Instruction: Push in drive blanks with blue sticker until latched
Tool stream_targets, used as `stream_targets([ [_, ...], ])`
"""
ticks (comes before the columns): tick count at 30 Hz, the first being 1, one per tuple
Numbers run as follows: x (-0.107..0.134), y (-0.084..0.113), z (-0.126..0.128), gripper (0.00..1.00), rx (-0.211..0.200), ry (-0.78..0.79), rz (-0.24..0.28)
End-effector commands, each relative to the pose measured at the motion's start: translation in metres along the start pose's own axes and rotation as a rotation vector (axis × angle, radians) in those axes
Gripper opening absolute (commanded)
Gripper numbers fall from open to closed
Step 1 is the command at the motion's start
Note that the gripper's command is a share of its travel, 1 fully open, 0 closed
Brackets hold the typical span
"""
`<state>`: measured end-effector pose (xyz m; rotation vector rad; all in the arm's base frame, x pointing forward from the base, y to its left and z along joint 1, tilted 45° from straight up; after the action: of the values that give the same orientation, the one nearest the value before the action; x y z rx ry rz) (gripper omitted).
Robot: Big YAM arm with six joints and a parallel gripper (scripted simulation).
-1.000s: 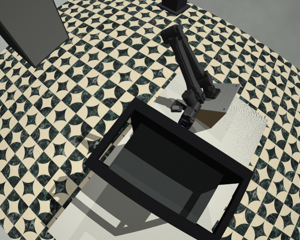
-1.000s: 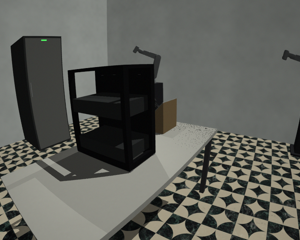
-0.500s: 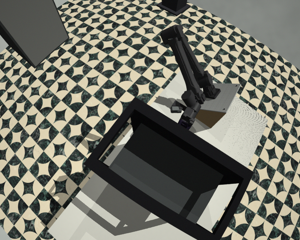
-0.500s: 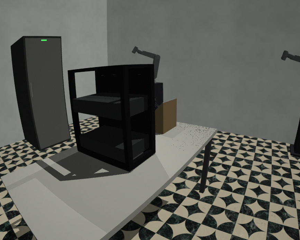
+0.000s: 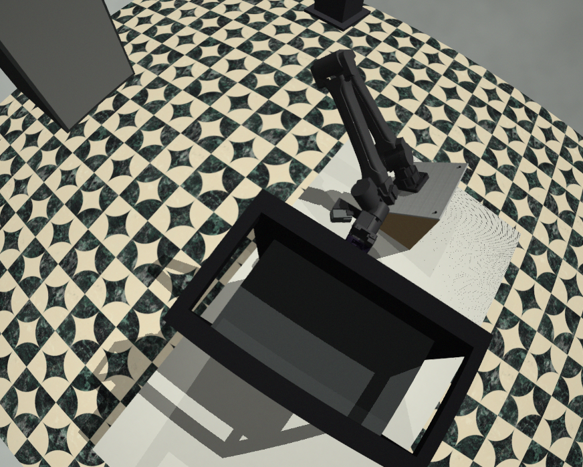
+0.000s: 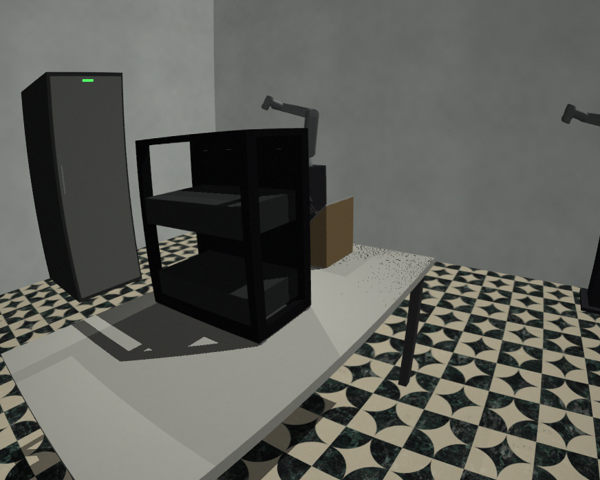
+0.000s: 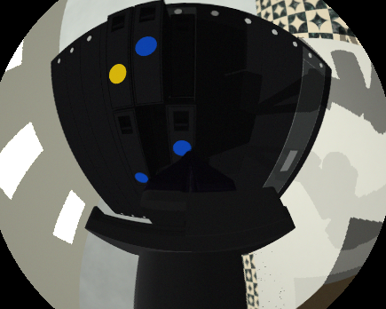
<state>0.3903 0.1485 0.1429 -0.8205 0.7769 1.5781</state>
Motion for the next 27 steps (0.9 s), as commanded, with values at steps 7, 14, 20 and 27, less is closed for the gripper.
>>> stream_targets([
  [7,-0.008,-0.028,0.012,0.0,-0.016,-0.002,-0.028],
  [14,-0.008,-0.028,0.012,0.0,-0.016,-0.002,-0.028],
  [20,-0.009,-0.03,0.011,0.0,-0.012,-0.001,-0.03],
  [27,-0.012,-0.043,0.015,0.0,-0.011,-0.001,-0.031],
])
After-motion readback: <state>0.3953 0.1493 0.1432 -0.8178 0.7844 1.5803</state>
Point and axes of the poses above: the point where the finger pads meet when closed, its own y axis back along the fingers, its own z axis across the jaws, x = y × z, the point moved 4 cm from there along y, back along the fingers, and after that the axes turned 12 degrees about y, right-handed, at the moved point
